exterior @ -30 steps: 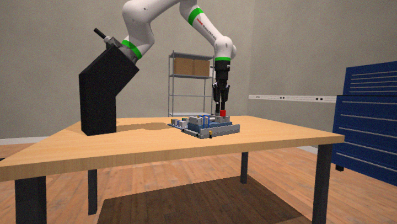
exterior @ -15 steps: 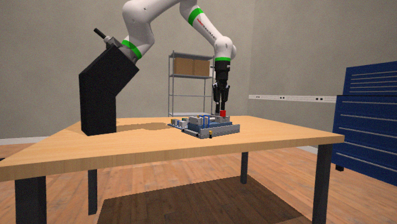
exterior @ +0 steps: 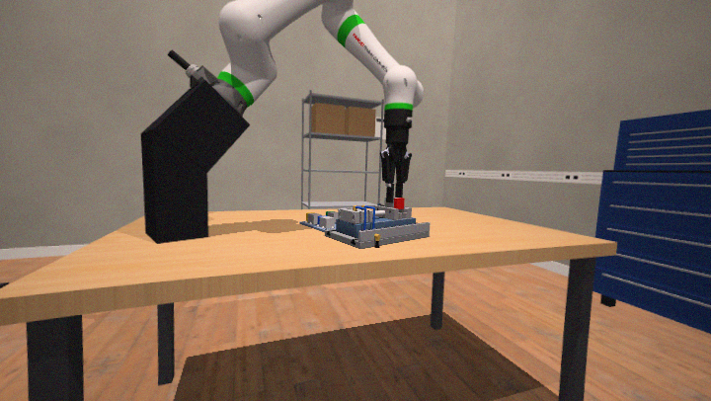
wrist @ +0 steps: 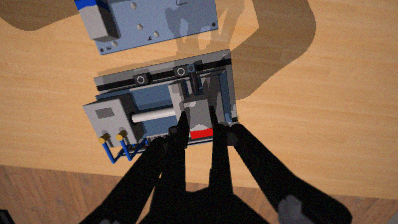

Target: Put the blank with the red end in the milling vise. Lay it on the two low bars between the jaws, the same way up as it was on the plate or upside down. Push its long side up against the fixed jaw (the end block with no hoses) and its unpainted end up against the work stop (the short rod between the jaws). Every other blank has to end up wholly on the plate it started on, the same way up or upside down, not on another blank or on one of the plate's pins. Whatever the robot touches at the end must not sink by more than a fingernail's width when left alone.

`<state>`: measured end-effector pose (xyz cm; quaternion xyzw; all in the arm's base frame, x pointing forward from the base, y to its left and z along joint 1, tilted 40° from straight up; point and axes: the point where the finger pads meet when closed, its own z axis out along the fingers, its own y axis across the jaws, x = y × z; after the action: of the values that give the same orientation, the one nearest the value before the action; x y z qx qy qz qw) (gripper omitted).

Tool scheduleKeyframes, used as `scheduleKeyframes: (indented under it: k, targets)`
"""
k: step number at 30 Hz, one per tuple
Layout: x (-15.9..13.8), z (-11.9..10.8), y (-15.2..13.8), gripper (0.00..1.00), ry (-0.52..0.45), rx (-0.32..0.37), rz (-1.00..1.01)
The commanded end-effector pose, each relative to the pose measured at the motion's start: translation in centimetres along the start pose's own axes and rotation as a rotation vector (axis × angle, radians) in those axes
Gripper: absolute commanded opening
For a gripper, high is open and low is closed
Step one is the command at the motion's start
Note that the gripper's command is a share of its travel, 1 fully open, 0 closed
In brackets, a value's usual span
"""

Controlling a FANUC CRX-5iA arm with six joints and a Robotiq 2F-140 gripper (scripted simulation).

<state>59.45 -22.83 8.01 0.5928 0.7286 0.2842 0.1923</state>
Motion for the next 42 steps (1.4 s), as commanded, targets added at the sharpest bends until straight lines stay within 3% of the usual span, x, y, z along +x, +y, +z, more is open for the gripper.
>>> scheduleKeyframes:
  k: [1, 42]
  targets:
    - [-0.07, -0.05, 0.05, 0.10, -0.001, -0.001, 0.000]
    - [-0.07, 0.29, 0.05, 0.10, -0.001, -0.001, 0.000]
